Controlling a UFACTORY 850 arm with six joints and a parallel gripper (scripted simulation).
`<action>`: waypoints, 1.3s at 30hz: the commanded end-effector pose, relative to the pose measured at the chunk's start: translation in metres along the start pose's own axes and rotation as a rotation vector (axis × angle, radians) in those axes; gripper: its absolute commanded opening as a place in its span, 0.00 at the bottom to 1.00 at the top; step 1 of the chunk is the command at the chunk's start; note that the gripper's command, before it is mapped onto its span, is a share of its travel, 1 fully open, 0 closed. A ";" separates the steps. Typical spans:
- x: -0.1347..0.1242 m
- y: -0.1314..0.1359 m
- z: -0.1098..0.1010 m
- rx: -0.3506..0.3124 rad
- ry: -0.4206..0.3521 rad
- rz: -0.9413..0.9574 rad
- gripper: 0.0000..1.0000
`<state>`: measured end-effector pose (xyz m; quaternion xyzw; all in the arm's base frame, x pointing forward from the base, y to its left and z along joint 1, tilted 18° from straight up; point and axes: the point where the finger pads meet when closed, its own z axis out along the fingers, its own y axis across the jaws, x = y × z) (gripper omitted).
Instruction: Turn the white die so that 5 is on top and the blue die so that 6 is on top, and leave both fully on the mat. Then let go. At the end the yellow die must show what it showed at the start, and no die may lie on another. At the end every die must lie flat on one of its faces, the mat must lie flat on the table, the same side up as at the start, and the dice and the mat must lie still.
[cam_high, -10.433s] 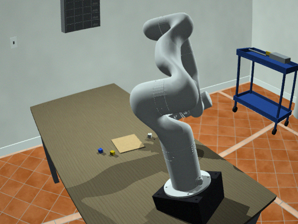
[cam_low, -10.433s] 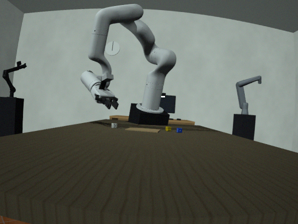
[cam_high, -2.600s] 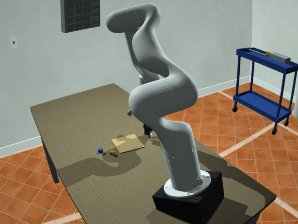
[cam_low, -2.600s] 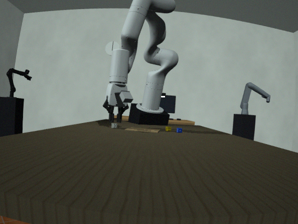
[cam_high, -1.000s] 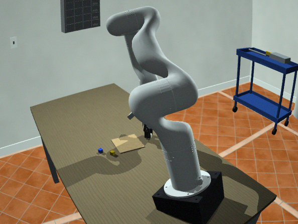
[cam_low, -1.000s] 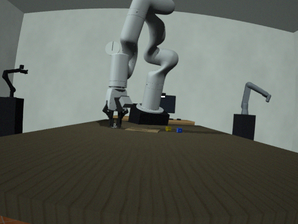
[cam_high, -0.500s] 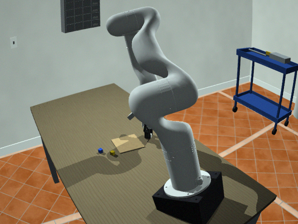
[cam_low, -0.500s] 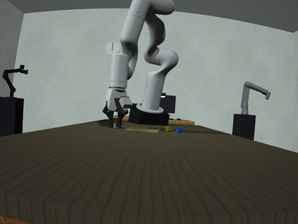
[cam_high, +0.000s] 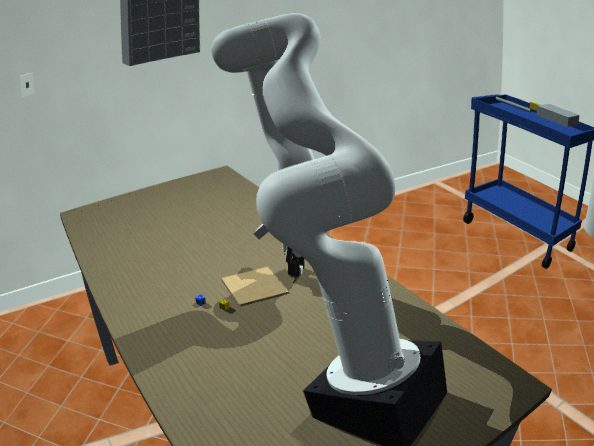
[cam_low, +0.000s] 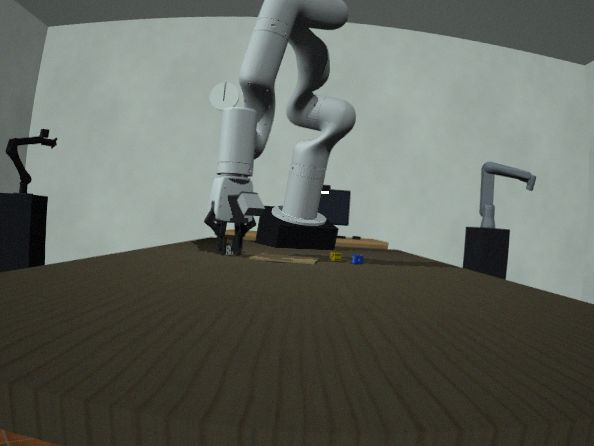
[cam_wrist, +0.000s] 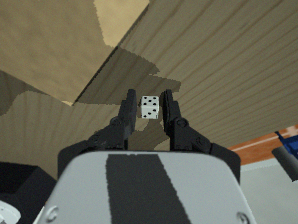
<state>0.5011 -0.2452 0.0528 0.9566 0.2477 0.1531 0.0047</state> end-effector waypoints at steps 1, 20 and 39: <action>0.000 0.001 -0.001 -0.001 0.001 0.000 0.36; 0.000 0.001 -0.001 -0.001 0.001 0.000 0.15; 0.000 0.001 -0.001 -0.001 0.001 0.000 0.15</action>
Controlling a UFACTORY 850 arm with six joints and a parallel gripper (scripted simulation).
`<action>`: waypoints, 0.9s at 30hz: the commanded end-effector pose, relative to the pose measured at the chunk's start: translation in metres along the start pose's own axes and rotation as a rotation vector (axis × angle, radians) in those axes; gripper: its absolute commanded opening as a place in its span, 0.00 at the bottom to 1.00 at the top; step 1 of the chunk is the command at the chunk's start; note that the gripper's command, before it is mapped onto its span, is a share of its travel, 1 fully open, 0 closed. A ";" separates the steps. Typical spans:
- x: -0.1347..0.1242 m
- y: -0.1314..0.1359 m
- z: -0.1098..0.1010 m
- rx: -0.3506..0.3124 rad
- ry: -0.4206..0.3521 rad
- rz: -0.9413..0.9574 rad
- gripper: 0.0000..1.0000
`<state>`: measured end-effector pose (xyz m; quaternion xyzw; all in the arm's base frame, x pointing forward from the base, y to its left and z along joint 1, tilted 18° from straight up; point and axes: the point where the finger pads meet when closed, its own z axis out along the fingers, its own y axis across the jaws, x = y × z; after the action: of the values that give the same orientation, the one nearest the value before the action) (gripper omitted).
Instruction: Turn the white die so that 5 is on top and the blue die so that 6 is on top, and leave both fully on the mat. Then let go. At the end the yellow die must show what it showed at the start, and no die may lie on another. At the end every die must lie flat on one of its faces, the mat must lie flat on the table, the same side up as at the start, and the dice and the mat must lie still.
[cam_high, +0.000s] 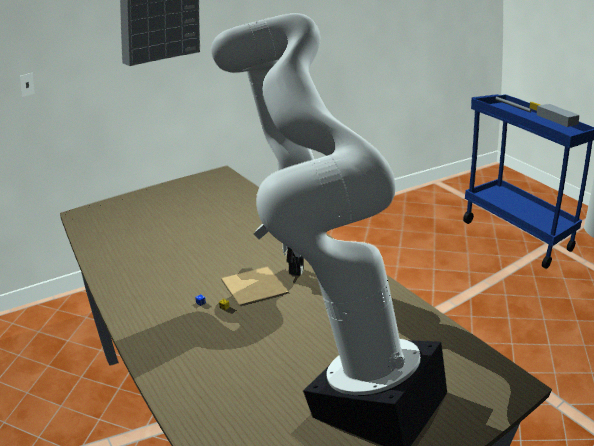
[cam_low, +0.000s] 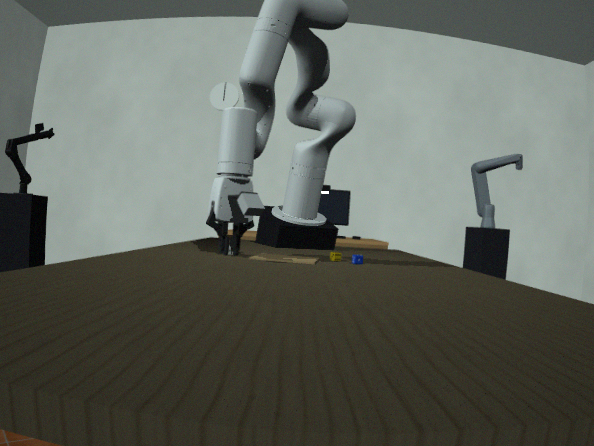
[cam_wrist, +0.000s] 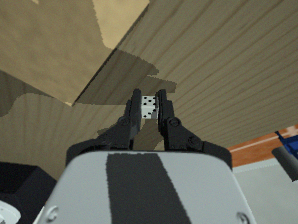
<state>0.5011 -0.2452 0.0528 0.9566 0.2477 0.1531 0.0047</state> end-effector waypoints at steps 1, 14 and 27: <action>0.000 0.001 0.000 -0.001 0.001 0.000 0.15; 0.000 0.001 -0.019 -0.001 0.001 0.000 0.15; 0.000 0.001 -0.087 -0.001 0.001 0.000 0.15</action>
<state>0.4819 -0.2496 0.1129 0.9553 0.2471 0.1621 0.0109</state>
